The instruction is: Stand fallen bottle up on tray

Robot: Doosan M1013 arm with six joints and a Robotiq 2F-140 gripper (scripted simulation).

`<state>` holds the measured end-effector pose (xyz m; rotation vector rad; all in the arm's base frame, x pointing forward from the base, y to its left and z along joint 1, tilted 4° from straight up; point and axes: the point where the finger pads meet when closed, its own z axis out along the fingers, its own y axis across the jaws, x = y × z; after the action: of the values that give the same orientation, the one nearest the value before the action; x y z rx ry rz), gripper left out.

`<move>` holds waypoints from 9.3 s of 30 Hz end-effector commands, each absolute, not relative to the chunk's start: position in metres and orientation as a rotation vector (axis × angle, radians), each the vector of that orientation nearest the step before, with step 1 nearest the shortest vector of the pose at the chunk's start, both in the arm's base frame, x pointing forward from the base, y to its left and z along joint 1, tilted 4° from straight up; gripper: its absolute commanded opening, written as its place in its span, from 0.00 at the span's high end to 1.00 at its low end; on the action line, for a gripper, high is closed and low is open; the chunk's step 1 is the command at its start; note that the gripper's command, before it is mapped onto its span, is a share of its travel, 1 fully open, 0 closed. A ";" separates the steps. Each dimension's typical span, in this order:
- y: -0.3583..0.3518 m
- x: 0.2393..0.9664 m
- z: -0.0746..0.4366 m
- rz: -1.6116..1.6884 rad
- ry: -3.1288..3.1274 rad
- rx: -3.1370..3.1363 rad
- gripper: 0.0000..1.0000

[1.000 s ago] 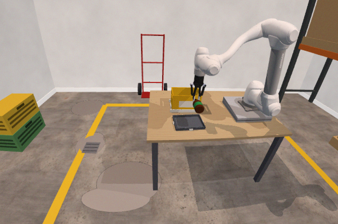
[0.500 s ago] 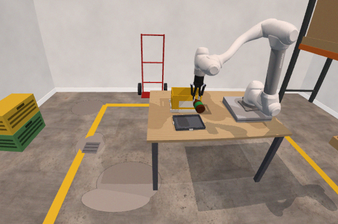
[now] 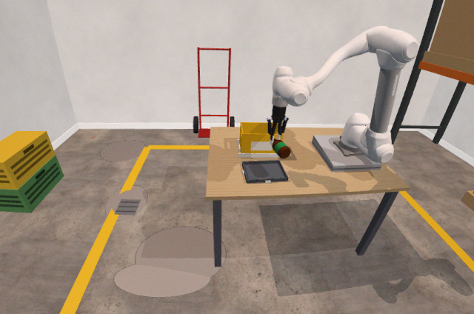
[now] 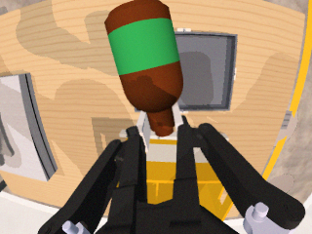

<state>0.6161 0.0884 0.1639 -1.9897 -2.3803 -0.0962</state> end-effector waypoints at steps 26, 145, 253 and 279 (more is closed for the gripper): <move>0.085 0.616 0.167 -0.095 -2.407 -1.960 0.90; 0.085 0.616 0.167 -0.107 -2.842 -1.289 0.90; 0.087 0.614 0.168 0.005 -2.985 -1.362 0.90; 0.087 0.612 0.166 0.060 -3.031 -1.391 0.90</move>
<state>0.6128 0.0848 0.1667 -1.3855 -3.0062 0.0419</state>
